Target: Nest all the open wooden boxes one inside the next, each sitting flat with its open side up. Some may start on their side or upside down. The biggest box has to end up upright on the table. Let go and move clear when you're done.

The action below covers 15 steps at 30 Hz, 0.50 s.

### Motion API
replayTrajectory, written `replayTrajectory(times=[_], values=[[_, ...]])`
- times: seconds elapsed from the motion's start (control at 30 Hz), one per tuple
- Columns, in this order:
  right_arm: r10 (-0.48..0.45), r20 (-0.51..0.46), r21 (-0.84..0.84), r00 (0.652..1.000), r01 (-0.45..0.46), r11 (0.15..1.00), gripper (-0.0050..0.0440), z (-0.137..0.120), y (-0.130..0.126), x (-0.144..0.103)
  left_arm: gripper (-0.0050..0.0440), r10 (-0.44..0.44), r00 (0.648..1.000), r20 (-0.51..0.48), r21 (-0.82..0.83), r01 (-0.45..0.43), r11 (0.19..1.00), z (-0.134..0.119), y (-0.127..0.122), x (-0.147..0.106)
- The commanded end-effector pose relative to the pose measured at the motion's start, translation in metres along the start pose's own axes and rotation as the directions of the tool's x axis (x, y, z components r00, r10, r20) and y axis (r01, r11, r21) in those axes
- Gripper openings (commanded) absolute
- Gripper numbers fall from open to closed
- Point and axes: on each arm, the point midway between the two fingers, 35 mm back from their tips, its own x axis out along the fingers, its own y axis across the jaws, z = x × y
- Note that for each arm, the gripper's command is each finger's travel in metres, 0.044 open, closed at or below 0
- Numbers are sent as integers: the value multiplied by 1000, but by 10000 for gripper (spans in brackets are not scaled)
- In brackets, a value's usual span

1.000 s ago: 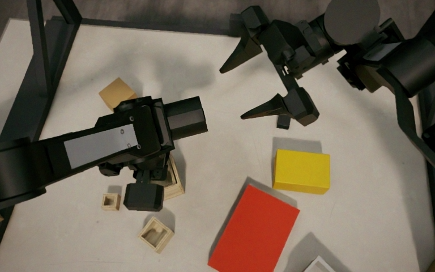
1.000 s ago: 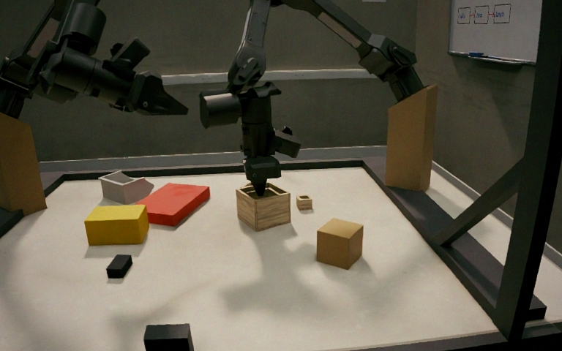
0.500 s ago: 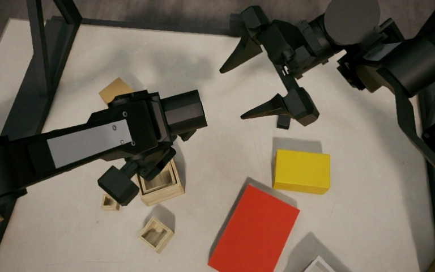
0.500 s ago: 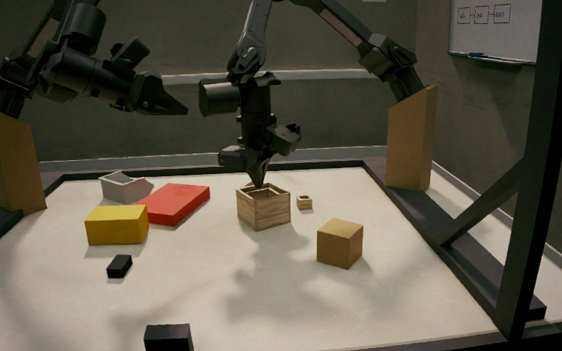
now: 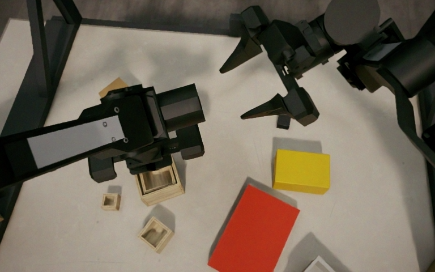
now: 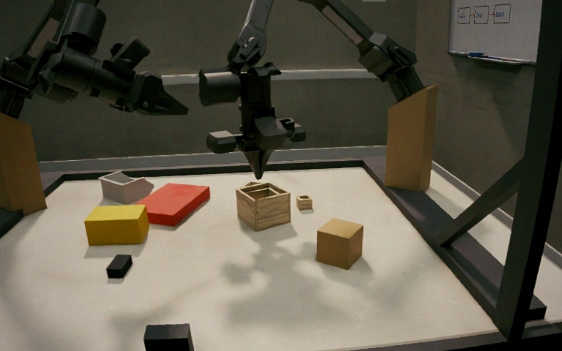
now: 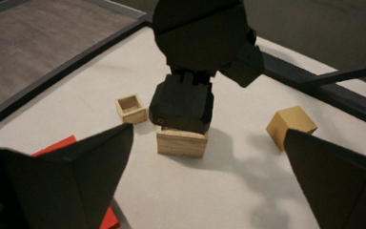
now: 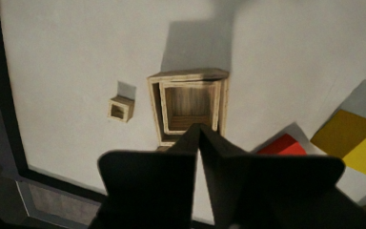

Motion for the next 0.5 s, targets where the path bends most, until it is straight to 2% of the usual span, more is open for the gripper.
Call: replayTrajectory(times=[0.0,0.23,0.47], values=[[-3,1,201,1000,3,980,-50,-1,-1,-8,400,0,1000,5,-18,0,1000,6,-2,1],[-21,8,494,1000,14,869,-50,-3,-2,-22,400,0,1000,5,-18,0,1000,6,-2,1],[-26,14,732,1000,7,682,-50,-4,-1,-29,400,0,1000,5,-18,0,1000,6,-2,1]])
